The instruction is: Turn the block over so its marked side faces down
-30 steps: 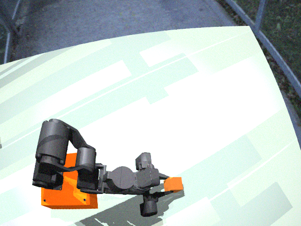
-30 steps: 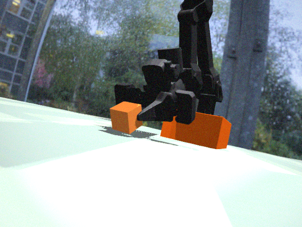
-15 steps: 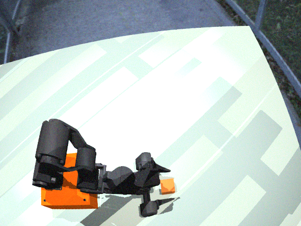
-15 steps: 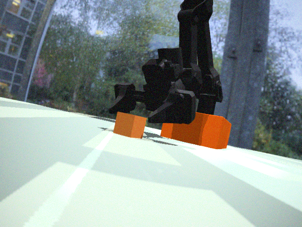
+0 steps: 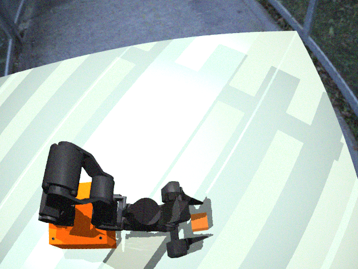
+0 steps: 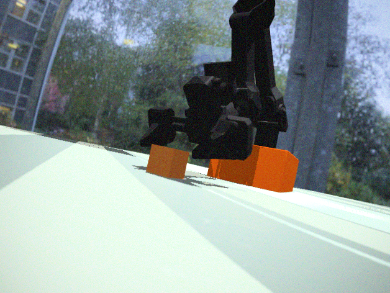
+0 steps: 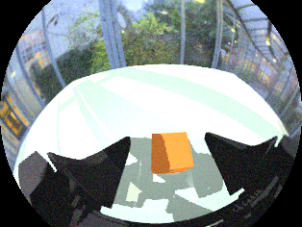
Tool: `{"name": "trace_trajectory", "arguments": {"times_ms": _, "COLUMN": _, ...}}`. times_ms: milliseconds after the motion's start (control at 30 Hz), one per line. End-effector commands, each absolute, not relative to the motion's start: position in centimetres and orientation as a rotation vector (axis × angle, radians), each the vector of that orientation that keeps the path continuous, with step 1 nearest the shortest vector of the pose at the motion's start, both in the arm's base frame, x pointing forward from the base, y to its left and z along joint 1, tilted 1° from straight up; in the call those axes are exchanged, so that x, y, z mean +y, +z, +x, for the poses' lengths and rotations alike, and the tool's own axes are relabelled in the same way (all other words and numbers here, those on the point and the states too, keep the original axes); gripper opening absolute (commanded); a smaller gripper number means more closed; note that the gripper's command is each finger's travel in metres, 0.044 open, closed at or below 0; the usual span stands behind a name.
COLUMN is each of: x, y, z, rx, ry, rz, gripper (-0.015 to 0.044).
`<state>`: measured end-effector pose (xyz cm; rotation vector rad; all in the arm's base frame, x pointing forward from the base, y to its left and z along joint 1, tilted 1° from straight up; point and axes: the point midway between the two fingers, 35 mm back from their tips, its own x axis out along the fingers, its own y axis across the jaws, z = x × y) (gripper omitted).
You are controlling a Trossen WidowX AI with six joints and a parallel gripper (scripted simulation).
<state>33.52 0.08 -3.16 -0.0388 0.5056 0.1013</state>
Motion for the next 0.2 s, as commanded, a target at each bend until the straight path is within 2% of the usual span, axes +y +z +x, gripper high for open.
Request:
{"name": "trace_trajectory", "arguments": {"times_ms": 0, "x": 0.11, "y": -3.16, "z": 33.5, "rx": 0.505, "ry": 0.102, "rz": -0.032, "gripper": 0.044}}
{"name": "trace_trajectory", "arguments": {"times_ms": 167, "x": 0.11, "y": -3.16, "z": 33.5, "rx": 0.505, "ry": 0.102, "rz": -0.032, "gripper": 0.044}}
